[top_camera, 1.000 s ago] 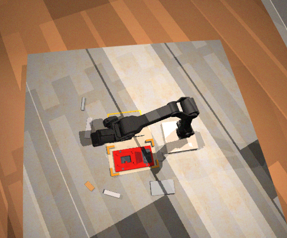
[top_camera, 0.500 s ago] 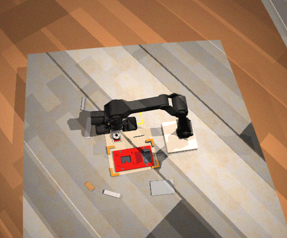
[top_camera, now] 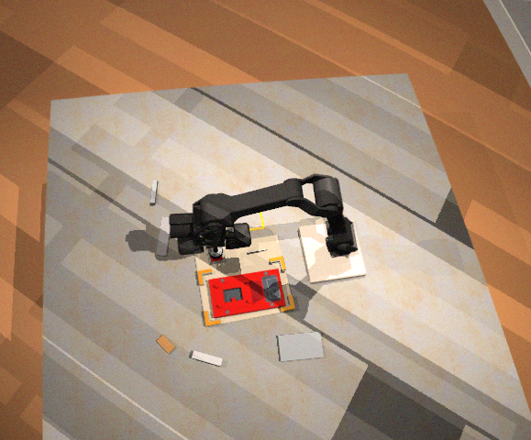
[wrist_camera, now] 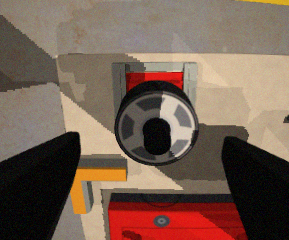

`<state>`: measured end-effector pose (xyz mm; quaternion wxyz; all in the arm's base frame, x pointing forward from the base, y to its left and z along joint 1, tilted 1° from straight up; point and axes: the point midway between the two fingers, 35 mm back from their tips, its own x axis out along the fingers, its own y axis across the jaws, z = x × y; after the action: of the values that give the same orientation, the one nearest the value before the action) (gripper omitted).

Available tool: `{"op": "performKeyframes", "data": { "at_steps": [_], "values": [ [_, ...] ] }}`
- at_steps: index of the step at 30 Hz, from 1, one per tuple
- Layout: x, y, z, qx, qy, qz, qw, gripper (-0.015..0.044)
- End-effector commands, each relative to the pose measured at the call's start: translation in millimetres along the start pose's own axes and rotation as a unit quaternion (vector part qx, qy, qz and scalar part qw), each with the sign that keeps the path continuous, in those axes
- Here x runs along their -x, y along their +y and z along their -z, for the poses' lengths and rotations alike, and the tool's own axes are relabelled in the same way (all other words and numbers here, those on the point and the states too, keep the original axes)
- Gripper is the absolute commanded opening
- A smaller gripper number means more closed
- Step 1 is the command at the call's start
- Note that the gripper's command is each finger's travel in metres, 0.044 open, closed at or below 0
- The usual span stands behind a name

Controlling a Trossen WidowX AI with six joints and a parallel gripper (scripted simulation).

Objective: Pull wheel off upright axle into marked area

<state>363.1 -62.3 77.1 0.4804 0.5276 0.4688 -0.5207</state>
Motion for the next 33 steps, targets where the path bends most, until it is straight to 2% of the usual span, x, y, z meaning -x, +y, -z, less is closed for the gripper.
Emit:
{"op": "performKeyframes", "data": {
  "at_steps": [1,7,10,19,25,33],
  "values": [
    [-19.5,-2.0,0.4,0.002,0.002,0.005,1.000,0.0300],
    [-26.1,-2.4,0.3,0.002,0.002,0.005,1.000,0.0300],
    [-22.5,-2.4,-0.2,0.000,0.000,0.005,1.000,0.0221],
    [-22.5,-2.4,-0.2,0.000,0.000,0.005,1.000,0.0161],
    [-21.4,-2.3,-0.2,0.000,0.000,0.005,1.000,0.0004],
    [-18.7,-2.1,-0.2,0.000,0.001,0.005,1.000,0.0000]
  ]
}}
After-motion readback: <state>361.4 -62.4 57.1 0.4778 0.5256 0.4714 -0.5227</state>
